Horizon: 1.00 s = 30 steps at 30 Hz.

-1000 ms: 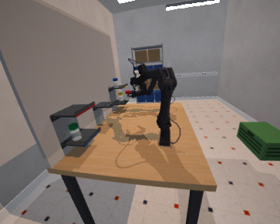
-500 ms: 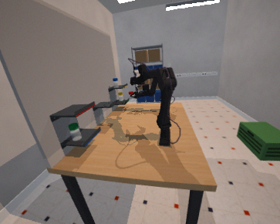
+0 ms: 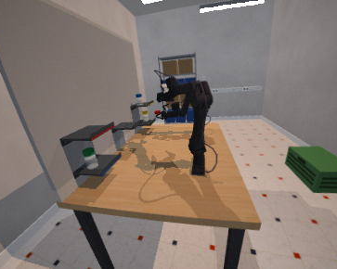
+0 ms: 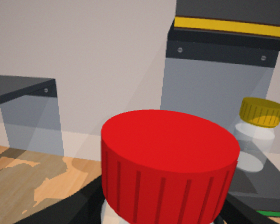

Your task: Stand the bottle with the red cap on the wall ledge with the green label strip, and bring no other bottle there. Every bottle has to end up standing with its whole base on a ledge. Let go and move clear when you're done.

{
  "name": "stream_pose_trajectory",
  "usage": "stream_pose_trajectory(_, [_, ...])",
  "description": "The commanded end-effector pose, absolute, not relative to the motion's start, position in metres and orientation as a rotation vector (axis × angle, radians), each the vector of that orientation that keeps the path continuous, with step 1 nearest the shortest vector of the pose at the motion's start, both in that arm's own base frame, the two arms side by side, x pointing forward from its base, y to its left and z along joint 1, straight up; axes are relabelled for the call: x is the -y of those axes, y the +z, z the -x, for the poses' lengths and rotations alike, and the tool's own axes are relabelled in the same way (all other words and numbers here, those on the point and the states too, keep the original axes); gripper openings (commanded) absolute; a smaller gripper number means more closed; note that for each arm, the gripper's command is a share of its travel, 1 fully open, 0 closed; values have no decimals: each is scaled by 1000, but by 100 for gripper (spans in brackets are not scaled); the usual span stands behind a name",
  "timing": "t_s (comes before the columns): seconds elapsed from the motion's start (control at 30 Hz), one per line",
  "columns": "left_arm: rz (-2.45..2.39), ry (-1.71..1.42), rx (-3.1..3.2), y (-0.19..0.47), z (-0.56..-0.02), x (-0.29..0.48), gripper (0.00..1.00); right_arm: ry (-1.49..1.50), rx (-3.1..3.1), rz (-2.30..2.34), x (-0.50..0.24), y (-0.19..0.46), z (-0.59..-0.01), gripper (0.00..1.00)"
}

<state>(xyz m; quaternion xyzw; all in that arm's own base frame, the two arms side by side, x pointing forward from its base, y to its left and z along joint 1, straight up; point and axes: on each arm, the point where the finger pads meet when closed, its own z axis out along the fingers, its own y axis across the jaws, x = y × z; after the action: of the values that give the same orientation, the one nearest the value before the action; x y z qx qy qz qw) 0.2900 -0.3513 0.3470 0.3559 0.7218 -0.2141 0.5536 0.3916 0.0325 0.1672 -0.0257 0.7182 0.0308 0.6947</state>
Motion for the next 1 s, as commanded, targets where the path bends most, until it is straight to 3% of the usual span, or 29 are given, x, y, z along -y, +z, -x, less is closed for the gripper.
stream_pose_trajectory(0.0, [-831,-520,-1674,360,-287,351,89,-11,-1550,-11,-22,186,-392,52])
stream_pose_trajectory(0.97, [-831,-520,-1674,360,-287,351,89,22,-1557,19,-4,183,-429,52])
